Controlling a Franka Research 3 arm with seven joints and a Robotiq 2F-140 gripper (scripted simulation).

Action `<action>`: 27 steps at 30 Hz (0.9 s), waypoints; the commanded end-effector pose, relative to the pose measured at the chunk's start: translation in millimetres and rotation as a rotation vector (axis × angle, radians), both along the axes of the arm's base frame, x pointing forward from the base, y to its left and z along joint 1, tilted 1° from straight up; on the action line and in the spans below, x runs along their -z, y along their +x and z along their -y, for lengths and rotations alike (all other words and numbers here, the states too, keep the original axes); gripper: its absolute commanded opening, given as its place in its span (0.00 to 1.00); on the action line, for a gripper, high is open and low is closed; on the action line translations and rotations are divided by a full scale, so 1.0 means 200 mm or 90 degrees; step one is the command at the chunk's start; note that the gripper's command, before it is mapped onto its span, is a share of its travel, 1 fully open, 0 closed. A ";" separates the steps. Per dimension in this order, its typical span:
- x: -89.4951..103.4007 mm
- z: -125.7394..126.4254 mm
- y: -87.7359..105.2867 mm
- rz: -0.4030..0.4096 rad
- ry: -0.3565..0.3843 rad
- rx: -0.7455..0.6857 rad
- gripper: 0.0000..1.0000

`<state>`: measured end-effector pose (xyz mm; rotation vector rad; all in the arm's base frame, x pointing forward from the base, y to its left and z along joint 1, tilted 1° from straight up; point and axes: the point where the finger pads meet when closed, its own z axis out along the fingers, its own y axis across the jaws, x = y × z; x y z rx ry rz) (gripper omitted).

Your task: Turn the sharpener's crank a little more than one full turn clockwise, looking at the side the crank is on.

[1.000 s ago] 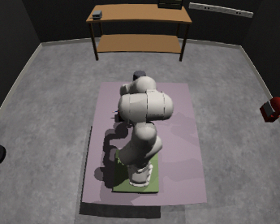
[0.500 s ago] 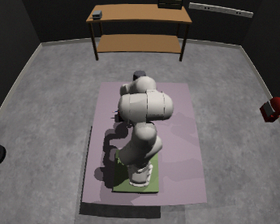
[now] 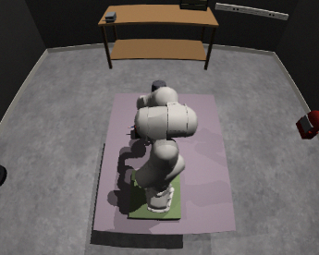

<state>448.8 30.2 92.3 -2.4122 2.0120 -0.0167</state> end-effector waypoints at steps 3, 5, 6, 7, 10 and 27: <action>-0.02 0.00 0.01 0.002 0.001 0.001 0.39; -0.03 0.00 0.01 0.002 0.001 0.001 0.39; -0.04 0.00 0.01 0.002 0.001 0.001 0.39; -0.05 0.00 0.01 0.002 0.001 0.001 0.39; -0.08 0.00 0.01 0.002 0.001 0.001 0.39; -0.28 0.00 0.00 0.002 0.001 0.001 0.39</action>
